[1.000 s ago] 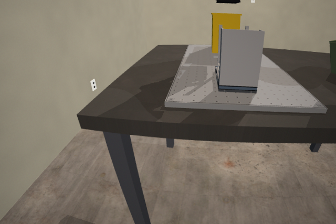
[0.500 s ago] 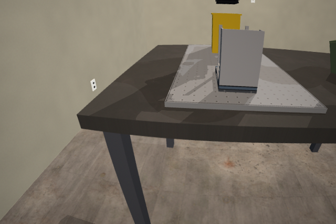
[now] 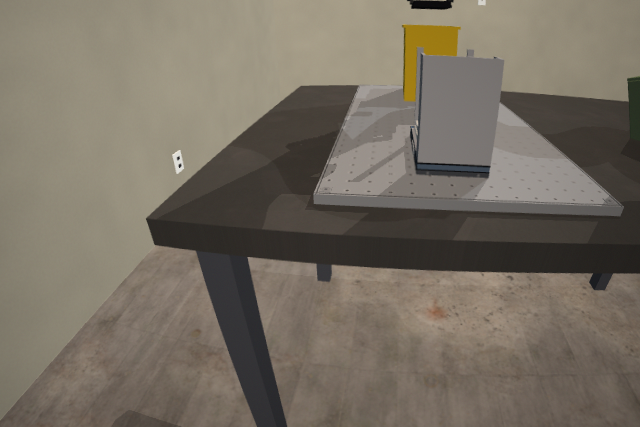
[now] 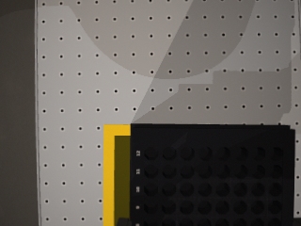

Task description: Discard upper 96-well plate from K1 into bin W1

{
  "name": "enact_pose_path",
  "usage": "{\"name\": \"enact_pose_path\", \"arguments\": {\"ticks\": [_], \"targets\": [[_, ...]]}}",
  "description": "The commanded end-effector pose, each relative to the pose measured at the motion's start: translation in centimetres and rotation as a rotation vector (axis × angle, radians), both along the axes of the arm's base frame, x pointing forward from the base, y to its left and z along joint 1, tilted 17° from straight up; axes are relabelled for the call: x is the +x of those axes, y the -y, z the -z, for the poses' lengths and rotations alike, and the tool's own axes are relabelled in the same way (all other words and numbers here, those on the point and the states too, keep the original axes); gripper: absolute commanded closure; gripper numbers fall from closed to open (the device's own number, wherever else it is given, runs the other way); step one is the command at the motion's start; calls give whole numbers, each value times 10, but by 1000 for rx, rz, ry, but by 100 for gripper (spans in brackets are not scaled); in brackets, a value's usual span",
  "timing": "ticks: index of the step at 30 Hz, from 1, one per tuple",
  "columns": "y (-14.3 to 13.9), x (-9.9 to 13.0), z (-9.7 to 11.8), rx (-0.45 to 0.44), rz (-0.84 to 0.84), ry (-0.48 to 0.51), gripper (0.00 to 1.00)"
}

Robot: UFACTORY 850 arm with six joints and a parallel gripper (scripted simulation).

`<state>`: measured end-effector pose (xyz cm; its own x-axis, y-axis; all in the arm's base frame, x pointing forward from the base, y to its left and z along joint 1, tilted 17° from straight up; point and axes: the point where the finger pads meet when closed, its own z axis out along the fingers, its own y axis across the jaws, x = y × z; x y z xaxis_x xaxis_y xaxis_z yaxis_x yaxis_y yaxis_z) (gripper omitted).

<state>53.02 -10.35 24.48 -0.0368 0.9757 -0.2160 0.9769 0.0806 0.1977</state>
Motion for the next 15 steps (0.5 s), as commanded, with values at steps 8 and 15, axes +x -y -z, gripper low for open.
{"name": "enact_pose_path", "arguments": {"ticks": [8, 15], "targets": [[28, 2, -6, 1, -1, 1, 100], [29, 2, -6, 1, -1, 1, 100]]}}
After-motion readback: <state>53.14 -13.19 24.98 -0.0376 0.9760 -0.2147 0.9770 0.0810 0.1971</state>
